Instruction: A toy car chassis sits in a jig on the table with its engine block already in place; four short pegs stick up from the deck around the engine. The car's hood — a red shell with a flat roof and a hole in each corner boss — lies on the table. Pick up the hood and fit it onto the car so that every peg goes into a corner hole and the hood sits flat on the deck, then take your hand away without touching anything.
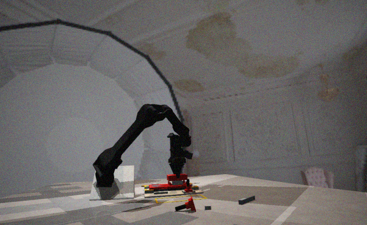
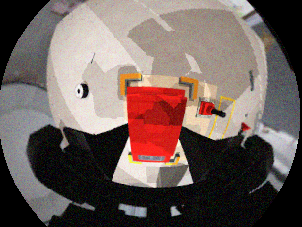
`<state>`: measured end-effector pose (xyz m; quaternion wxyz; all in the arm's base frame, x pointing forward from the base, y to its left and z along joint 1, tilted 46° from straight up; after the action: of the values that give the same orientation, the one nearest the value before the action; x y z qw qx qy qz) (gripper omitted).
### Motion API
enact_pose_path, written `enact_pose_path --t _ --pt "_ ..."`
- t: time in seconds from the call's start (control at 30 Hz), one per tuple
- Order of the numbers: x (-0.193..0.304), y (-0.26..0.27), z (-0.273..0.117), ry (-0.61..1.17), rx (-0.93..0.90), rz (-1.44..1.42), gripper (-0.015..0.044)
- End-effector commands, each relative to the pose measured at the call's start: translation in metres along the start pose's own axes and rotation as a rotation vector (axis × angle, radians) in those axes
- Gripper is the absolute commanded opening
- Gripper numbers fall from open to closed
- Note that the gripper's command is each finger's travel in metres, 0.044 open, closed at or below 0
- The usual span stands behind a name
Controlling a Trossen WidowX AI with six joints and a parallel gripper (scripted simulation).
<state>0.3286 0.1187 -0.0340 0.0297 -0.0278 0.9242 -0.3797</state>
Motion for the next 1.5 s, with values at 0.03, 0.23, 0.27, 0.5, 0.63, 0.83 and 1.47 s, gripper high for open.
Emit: enact_pose_path --t 0.03,0.23,0.27,0.5,0.63,0.83,1.47 --pt "0.000 0.000 0.002 -0.003 0.003 -0.004 0.0000" --pt "0.000 0.000 0.004 -0.003 0.003 -0.004 0.0000" --pt "0.000 0.000 0.005 -0.003 0.003 -0.004 0.0000" --pt "-0.001 0.000 0.007 -0.003 0.003 -0.004 0.0000" --pt "-0.001 0.000 0.009 -0.003 0.003 -0.004 0.0000" --pt "-0.001 -0.001 0.011 -0.003 0.003 -0.004 0.0000" --pt "-0.001 -0.001 0.018 -0.003 0.004 -0.004 0.0000"
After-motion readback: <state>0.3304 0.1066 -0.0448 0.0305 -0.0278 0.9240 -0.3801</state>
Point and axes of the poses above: the point midway between the two fingers, 35 mm back from their tips, its own z axis out along the fingers, its own y axis across the jaws, x = y × z, the point moved 1 cm from there along -z, back along the fingers, and after that the axes turned 1 degree about -z, right-handed, at the moved point
